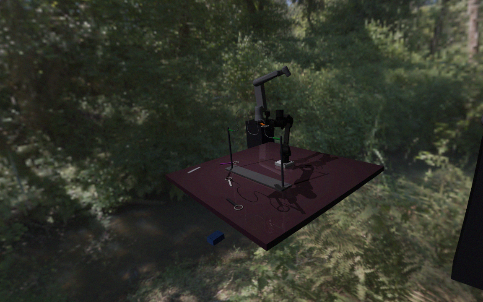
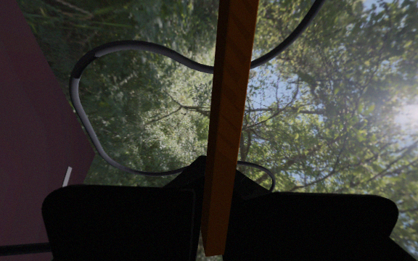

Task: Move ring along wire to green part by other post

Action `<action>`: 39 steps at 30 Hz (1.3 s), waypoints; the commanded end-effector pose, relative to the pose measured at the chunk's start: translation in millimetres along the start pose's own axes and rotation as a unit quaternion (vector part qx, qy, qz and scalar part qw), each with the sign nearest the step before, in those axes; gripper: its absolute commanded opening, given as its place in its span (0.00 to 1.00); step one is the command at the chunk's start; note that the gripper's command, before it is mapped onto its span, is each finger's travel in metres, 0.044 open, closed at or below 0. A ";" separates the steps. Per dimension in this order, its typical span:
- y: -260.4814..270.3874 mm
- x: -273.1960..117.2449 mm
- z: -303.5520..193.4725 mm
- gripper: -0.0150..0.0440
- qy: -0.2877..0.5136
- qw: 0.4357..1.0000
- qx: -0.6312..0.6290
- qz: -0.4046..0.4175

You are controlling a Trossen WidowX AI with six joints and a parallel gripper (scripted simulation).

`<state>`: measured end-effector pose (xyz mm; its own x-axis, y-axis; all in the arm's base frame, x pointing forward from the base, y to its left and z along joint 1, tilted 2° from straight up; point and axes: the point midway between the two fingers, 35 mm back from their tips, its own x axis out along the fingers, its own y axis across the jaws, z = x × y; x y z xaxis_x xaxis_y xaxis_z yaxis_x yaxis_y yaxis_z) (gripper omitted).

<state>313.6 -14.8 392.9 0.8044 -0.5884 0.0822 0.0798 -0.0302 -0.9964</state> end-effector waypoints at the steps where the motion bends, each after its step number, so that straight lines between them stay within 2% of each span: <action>1: -7.8 -0.3 -1.5 0.00 -0.005 0.999 -0.034 -0.023; 18: -10.1 1.1 -3.8 0.00 -0.013 0.992 -0.109 -0.066; 39: 44.9 -1.9 -10.2 0.00 0.005 1.000 0.027 0.010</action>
<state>311.1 -22.9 356.3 0.8052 -0.5863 0.0887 0.0829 -0.0369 -0.9959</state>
